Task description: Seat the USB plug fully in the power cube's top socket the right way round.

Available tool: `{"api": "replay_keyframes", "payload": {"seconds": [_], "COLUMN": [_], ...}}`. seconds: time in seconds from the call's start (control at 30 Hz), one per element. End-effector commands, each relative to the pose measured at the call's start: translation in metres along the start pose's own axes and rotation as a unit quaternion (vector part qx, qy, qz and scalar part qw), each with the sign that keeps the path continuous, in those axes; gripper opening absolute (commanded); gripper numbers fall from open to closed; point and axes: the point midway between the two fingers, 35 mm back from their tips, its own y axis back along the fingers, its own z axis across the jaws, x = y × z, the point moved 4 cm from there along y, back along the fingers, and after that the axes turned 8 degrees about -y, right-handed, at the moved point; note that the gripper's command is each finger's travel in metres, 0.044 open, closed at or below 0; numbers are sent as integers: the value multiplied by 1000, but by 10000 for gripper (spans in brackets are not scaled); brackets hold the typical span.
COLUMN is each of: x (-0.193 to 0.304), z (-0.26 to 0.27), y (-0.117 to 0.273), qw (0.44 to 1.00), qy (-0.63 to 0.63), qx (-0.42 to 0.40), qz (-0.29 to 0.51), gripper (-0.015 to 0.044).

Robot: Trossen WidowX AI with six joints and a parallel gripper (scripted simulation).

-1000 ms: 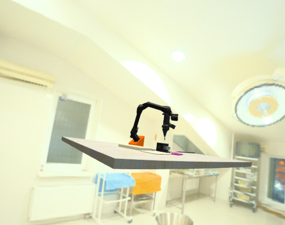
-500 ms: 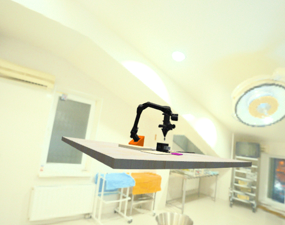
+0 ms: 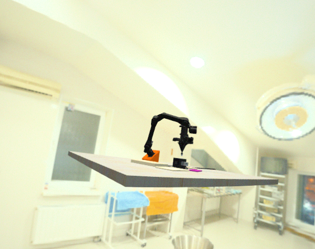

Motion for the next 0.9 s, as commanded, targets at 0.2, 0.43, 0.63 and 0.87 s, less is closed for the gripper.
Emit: {"api": "replay_keyframes", "payload": {"seconds": [0.2, 0.43, 0.63, 0.87], "x": [0, 0, 0, 0], "z": [0, 0, 0, 0], "y": [0, 0, 0, 0], "qw": [991, 975, 954, 922], "qy": [-134, -224, -300, -386], "qx": [0, 0, 0, 0], "qz": [0, 0, 0, 0], "gripper": [0, 0, 0, 0]}}
